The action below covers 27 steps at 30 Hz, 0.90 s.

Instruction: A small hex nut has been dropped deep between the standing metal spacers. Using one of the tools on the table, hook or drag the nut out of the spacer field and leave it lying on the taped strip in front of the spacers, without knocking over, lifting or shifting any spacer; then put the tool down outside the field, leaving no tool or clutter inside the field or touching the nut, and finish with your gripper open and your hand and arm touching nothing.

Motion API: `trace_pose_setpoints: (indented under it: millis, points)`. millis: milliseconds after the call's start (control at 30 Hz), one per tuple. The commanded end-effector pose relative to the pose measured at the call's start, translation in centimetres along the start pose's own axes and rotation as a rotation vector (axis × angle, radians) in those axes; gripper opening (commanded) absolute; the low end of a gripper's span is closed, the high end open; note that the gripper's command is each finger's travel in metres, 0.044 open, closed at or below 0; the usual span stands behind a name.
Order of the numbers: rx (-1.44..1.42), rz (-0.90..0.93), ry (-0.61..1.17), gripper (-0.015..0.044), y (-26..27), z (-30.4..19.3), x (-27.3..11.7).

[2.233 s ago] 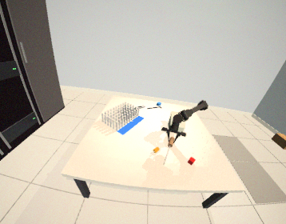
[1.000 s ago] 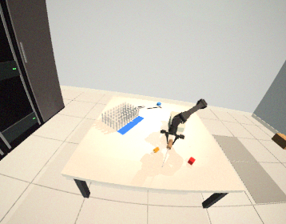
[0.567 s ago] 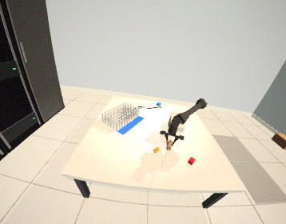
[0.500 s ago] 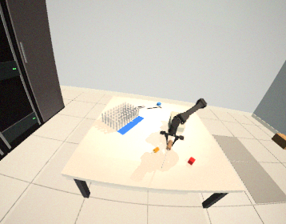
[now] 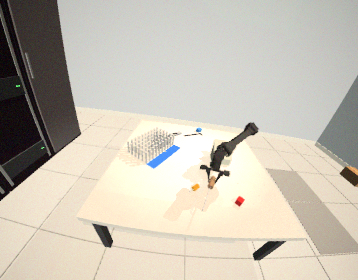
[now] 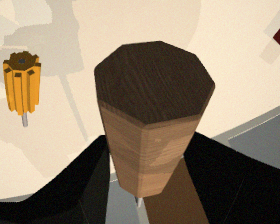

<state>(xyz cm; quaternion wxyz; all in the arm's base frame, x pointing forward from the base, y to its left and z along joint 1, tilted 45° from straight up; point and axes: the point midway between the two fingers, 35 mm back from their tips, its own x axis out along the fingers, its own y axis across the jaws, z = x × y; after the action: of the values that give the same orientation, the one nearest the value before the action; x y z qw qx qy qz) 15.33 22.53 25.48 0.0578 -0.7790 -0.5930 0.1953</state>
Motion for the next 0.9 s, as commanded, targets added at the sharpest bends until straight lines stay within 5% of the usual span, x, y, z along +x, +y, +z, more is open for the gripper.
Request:
trace_pose_setpoints:
  millis: [0, 867]
  points:
    - [0.005, 0.003, -0.002, 0.0, 0.1, 0.3, 0.3]
    - [0.006, -0.001, -0.007, 0.0, 0.1, 1.2, 1.7]
